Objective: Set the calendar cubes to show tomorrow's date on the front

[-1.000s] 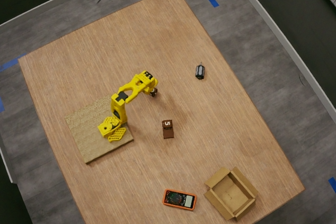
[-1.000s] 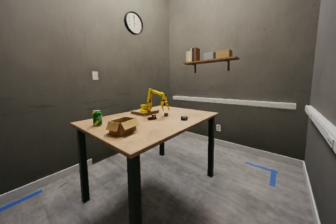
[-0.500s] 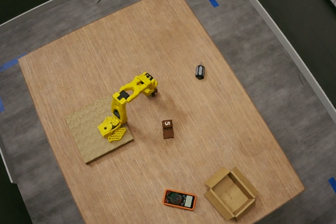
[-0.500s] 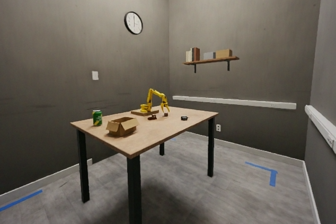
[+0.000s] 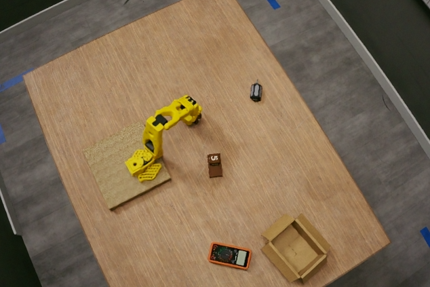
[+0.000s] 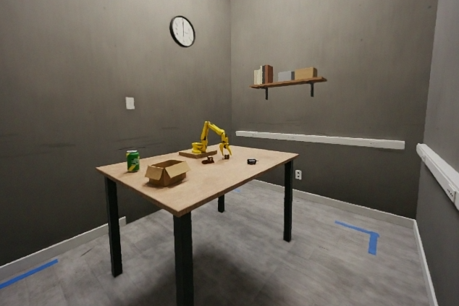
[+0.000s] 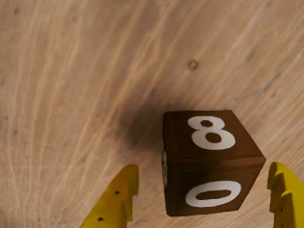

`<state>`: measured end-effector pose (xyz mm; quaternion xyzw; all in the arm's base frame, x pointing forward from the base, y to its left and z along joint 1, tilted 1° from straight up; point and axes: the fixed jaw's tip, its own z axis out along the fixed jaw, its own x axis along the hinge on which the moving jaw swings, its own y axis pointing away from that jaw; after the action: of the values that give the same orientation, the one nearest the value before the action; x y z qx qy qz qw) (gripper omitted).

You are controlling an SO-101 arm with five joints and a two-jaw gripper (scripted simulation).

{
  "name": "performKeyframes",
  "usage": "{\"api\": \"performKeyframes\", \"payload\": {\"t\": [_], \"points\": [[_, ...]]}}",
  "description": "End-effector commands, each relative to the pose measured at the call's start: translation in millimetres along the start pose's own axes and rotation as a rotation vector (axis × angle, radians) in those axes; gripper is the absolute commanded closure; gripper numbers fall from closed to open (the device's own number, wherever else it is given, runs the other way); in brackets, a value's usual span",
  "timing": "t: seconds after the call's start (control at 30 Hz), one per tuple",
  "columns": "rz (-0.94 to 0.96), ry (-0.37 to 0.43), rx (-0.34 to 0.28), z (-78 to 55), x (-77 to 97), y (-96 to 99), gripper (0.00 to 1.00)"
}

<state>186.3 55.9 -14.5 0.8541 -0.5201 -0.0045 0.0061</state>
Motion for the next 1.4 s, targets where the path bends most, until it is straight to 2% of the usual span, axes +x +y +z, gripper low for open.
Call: {"api": "performKeyframes", "payload": {"t": [0.0,0.63,1.37], "points": [[-0.002,-0.006,-0.023,7.3,1.0,4.8,0.65],[-0.002,-0.006,-0.023,8.9,1.0,4.4,0.66],[-0.002,-0.006,-0.023,9.0,1.1,-2.7,0.75]]}}
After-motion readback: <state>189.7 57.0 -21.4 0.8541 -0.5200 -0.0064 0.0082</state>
